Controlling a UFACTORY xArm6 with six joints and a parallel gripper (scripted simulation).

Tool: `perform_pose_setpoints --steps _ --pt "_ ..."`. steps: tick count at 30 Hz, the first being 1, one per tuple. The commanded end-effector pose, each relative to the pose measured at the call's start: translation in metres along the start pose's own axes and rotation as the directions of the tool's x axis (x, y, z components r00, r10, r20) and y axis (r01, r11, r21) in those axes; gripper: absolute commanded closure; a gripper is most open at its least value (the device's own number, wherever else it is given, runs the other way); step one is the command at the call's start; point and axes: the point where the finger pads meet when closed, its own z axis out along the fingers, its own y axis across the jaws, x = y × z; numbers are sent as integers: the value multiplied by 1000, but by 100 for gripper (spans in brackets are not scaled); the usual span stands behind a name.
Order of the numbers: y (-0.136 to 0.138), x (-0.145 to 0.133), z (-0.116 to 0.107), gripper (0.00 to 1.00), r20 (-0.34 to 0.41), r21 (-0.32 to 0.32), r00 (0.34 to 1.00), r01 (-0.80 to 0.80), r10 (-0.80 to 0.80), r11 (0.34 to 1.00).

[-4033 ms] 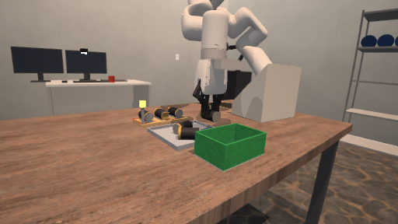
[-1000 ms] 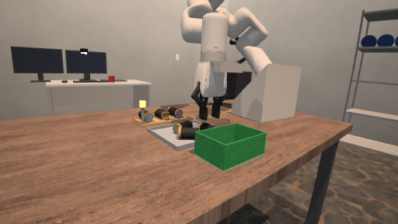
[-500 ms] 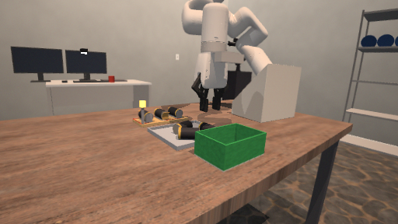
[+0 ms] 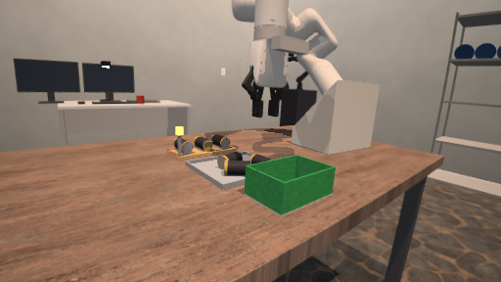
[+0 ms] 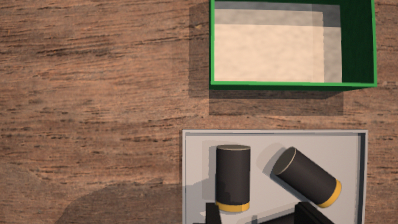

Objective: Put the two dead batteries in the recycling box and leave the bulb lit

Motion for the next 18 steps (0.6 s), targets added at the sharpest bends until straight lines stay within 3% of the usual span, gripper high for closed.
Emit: perform_pose_setpoints --steps 1,5,18 --pt "0 -13 -3 49 -1 -3 1000 -2 2 1000" --pt "-1 -28 -3 49 -1 -3 1000 -2 2 1000" --pt "-12 -173 -3 49 -1 -3 1000 -2 2 1000"
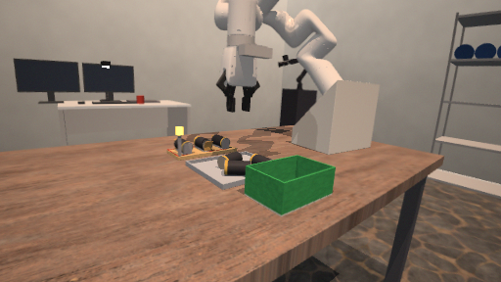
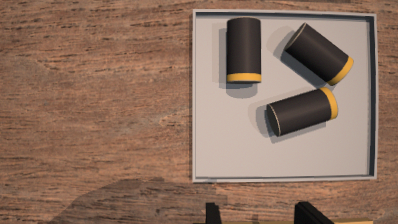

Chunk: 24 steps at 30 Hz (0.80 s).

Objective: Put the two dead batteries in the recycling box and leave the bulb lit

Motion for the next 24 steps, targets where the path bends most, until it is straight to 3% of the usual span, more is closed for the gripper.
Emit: perform_pose_setpoints --steps 1,9,24 --pt "-3 -59 -3 49 -10 -11 1000 3 -3 1000" --pt "-6 -99 -3 49 -10 -11 1000 3 -3 1000" --pt "-6 -101 -3 49 -10 -11 1000 5 -5 1000"
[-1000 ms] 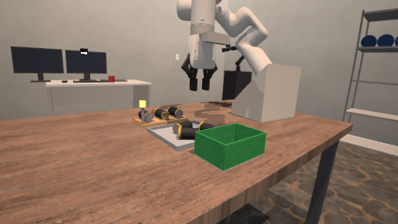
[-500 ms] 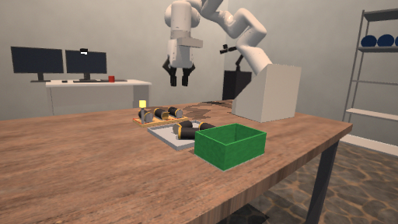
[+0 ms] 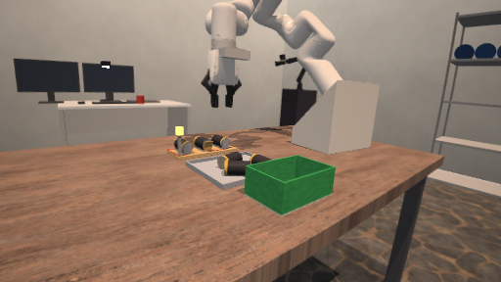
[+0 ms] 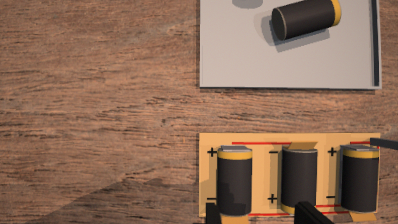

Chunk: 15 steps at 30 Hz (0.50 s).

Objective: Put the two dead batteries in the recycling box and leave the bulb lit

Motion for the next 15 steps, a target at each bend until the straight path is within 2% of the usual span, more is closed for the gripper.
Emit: perform_pose_setpoints --steps 1,10,12,14,15 --pt "1 -1 -1 49 0 -4 1000 0 0 1000" --pt "1 -1 -1 49 0 -4 1000 0 0 1000" --pt "1 -1 14 49 0 -4 1000 0 0 1000" --pt "1 -1 14 49 0 -4 1000 0 0 1000" --pt "1 -1 28 49 0 -4 1000 0 0 1000"
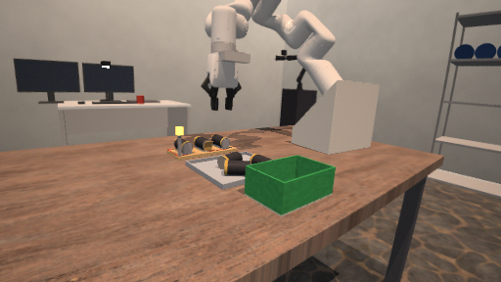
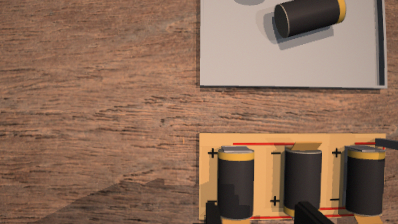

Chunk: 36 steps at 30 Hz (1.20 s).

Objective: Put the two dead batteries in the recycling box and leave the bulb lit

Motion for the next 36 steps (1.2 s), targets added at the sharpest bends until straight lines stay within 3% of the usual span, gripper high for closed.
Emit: perform_pose_setpoints --steps 1,3,5,36 --pt "2 0 33 49 0 -3 1000 -1 1 1000" --pt "2 0 54 49 0 -3 1000 -1 1 1000" --pt "2 0 59 49 0 -3 1000 -1 1 1000" --pt "3 0 59 49 0 -3 1000 -1 1 1000"
